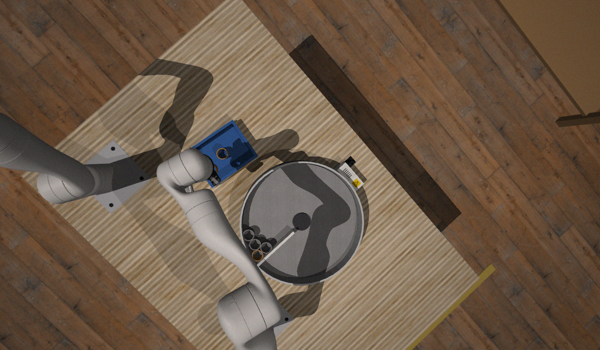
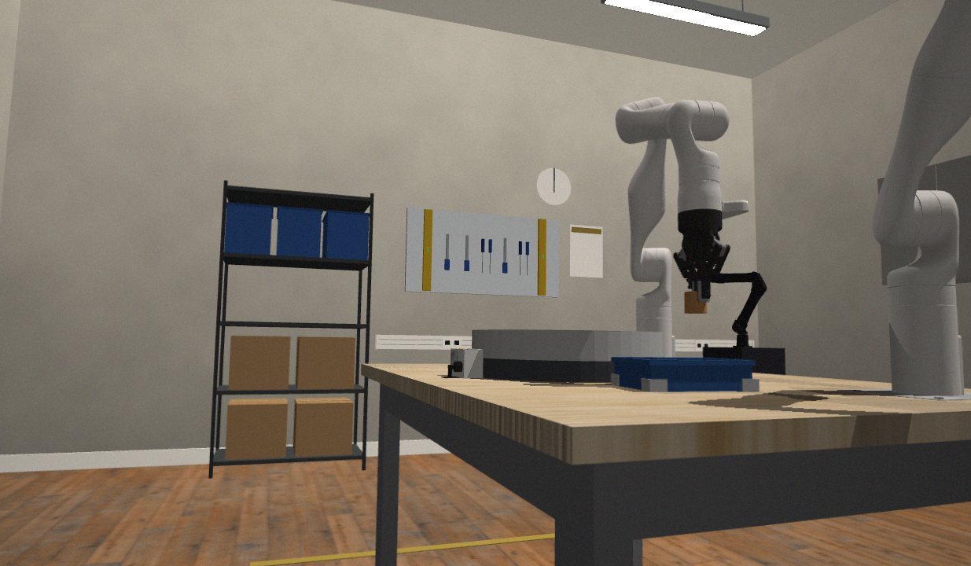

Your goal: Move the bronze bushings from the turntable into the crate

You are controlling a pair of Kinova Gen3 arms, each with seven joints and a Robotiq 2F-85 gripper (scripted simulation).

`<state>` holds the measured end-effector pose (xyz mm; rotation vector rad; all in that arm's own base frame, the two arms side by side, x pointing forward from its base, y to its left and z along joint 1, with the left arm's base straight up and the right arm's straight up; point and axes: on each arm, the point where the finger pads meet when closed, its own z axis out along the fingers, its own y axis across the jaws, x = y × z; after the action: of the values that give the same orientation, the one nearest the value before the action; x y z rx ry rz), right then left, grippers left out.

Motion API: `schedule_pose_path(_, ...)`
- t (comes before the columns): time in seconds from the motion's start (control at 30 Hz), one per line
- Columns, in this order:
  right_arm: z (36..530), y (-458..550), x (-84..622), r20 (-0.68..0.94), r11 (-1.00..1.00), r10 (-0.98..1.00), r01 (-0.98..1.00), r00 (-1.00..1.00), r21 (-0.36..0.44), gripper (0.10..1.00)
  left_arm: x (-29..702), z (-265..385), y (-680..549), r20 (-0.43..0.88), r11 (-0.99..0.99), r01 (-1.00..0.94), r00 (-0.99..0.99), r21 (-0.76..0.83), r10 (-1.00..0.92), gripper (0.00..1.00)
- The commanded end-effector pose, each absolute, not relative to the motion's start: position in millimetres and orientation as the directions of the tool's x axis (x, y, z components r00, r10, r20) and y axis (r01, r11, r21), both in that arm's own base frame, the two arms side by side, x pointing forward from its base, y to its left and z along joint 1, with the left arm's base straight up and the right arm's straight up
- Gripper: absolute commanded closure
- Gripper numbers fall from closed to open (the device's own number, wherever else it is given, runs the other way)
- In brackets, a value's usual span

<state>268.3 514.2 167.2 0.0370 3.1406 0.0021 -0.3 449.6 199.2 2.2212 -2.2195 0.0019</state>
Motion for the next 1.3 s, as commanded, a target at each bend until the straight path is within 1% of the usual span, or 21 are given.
schedule_pose_path(0.0, 168.6, 524.0, 269.2, -0.001, 1.000, 0.023, 0.023, -1.000, 0.002, 1.000, -0.4, 200.0, 450.0, 0.000, -0.001, -1.000, 0.001, 0.000, -1.000, 0.001)
schedule_pose_path(0.37, 168.6, 539.9, 270.2, -0.001, 1.000, 0.024, 0.023, -1.000, 0.002, 1.000, -0.4, 200.0, 450.0, 0.000, -0.001, -1.000, 0.001, 0.000, -1.000, 0.001)
schedule_pose_path(1.27, 168.6, 542.6, 270.4, -0.001, 1.000, 0.024, 0.024, -1.000, 0.002, 1.000, -0.4, 200.0, 450.0, 0.000, -0.001, -1.000, 0.001, 0.000, -1.000, 0.001)
